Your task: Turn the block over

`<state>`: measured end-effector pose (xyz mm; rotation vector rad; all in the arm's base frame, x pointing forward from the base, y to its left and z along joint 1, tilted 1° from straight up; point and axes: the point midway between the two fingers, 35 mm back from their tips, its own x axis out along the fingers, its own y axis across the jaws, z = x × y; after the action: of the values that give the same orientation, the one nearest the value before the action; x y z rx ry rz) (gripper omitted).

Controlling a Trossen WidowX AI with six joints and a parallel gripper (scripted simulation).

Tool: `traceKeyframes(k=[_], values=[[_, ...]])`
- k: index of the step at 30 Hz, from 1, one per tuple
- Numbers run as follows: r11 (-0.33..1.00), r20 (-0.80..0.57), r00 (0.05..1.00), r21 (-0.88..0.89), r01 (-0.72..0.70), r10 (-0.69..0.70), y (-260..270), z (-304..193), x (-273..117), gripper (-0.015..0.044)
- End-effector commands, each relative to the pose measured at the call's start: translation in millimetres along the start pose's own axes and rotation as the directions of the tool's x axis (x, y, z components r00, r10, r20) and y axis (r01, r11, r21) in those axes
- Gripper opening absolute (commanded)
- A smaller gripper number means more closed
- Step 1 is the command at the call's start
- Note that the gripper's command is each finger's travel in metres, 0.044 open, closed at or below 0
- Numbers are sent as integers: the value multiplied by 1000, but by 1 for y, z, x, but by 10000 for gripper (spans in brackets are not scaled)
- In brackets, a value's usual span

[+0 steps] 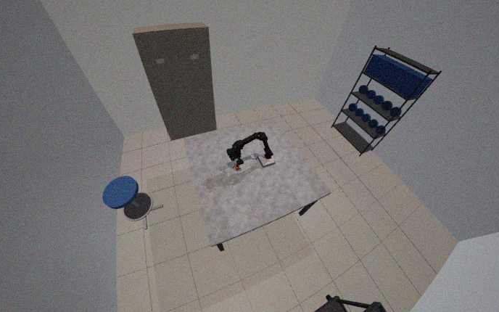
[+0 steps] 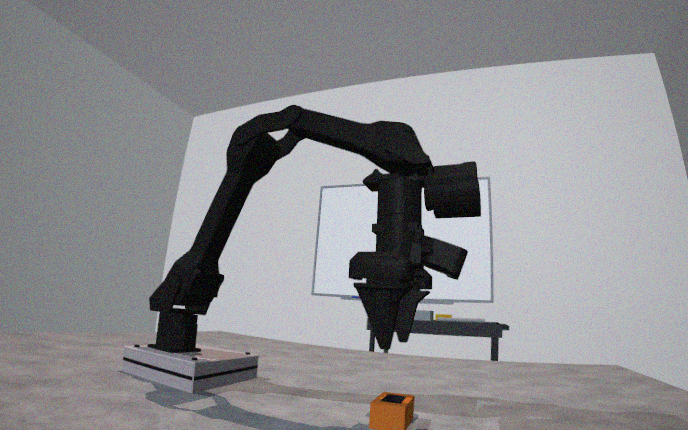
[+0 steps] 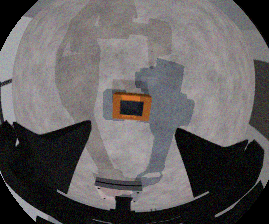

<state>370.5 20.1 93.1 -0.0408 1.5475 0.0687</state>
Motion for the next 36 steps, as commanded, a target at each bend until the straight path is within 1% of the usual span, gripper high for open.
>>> traceKeyframes(k=[1, 3, 4, 9, 12, 18, 36], values=[[1000, -8, 1000, -16, 4, -5, 2, 1, 11, 440], [1000, -8, 1000, -16, 4, -4, 2, 1, 32, 440], [1000, -8, 1000, -16, 4, -4, 2, 1, 34, 440], [1000, -8, 1000, -16, 4, -4, 2, 1, 36, 440], [1000, -8, 1000, -16, 4, -4, 2, 1, 48, 440], [1000, -8, 1000, -16, 4, -4, 2, 1, 52, 440], [1000, -9, 1000, -16, 4, -4, 2, 0, 81, 440]])
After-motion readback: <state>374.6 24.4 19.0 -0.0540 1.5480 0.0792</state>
